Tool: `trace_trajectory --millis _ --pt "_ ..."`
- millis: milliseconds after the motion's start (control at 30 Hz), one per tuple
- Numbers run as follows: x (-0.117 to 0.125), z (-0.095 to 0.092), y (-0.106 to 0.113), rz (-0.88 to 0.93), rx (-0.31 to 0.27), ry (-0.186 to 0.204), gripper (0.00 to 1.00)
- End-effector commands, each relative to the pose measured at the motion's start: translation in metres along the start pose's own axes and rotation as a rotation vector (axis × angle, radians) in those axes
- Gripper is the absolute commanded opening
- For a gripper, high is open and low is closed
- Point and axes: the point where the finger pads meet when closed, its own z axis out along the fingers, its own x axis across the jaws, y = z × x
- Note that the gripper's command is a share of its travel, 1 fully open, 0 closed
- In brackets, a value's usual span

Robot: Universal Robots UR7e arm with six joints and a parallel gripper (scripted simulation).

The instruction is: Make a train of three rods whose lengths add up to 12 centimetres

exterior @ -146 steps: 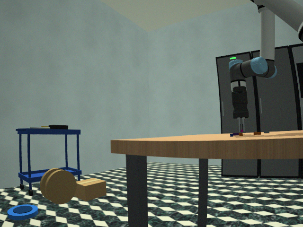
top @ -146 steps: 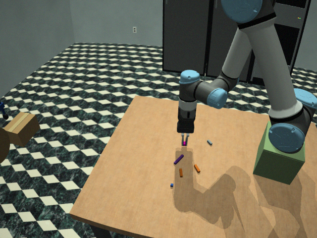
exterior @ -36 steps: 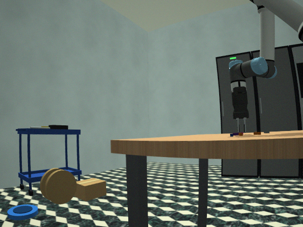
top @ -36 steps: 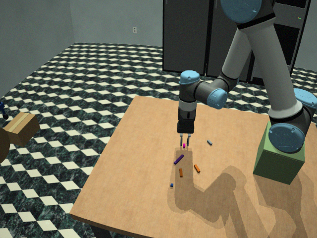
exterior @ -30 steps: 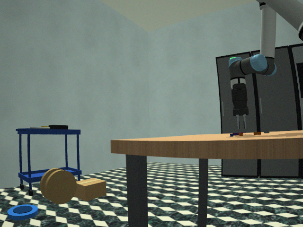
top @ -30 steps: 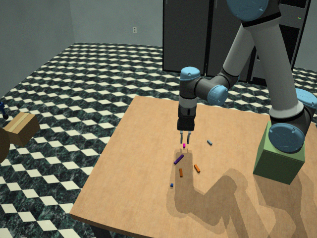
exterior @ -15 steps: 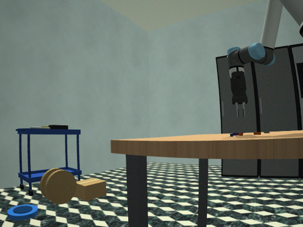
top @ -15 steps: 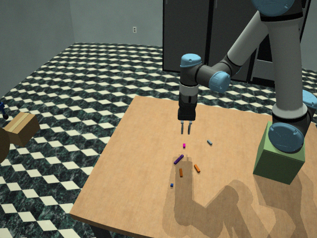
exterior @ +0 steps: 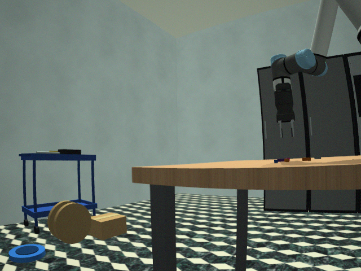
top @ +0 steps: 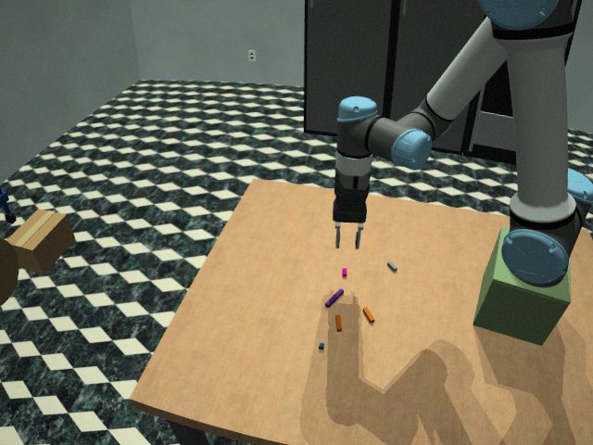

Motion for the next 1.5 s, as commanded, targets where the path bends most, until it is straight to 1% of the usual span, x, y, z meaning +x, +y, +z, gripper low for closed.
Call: trace_trajectory --millis 0,367,400,467,533,633,800,867,967,1000,1467 --pt "0.000 0.000 0.000 0.000 -0.001 0.001 1.00" --pt "0.000 0.000 -0.002 -0.007 -0.001 0.001 1.00" --pt "-0.001 0.001 -0.007 -0.020 -0.001 0.001 1.00" --pt "-0.006 0.004 -0.026 -0.075 -0.001 0.001 1.00" --pt "-0.006 0.004 -0.026 -0.075 -0.001 0.001 1.00" --pt "-0.022 0.011 -0.071 -0.208 -0.001 0.001 1.00" --pt "-0.047 0.019 -0.121 -0.367 -0.001 0.001 1.00" --pt "-0.054 0.020 -0.132 -0.407 0.000 0.001 1.00" --pt "-0.056 0.020 -0.135 -0.416 0.000 0.001 1.00" --pt "-0.056 0.020 -0.135 -0.416 0.000 0.001 0.54" --pt "-0.056 0.020 -0.135 -0.416 0.000 0.001 0.54"
